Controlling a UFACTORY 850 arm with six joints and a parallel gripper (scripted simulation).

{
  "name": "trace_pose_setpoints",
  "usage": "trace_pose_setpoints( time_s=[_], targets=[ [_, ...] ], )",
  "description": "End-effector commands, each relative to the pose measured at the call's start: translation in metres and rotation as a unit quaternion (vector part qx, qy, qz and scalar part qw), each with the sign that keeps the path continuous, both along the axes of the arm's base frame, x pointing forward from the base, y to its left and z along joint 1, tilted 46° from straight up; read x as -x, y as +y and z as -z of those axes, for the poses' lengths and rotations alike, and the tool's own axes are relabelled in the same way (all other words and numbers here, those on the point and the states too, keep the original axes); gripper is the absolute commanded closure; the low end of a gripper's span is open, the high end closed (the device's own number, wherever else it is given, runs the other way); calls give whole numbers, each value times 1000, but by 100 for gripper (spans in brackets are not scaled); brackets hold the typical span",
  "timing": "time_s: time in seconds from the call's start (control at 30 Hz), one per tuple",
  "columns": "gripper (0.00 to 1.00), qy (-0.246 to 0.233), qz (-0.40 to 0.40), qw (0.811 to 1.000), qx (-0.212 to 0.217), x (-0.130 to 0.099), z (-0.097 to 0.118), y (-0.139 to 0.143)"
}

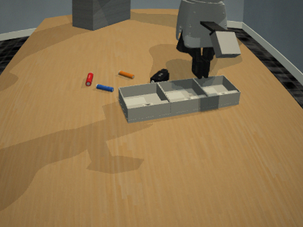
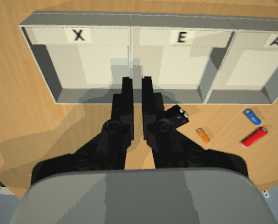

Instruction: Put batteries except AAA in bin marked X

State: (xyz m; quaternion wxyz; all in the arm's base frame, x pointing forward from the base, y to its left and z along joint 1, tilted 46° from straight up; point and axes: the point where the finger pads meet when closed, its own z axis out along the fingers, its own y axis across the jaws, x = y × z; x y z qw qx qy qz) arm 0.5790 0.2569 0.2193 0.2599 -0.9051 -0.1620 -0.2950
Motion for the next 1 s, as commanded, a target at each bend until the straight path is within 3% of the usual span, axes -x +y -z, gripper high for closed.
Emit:
trace_pose_setpoints(
  time_s=[0.0,0.17,0.37,0.97],
  targets=[
    [93,-1,1,1000,0,9,-10,19],
    [93,-1,1,1000,0,19,-20,39],
    [93,-1,1,1000,0,19,-20,39],
    [93,-1,1,1000,0,0,10,63]
  ],
)
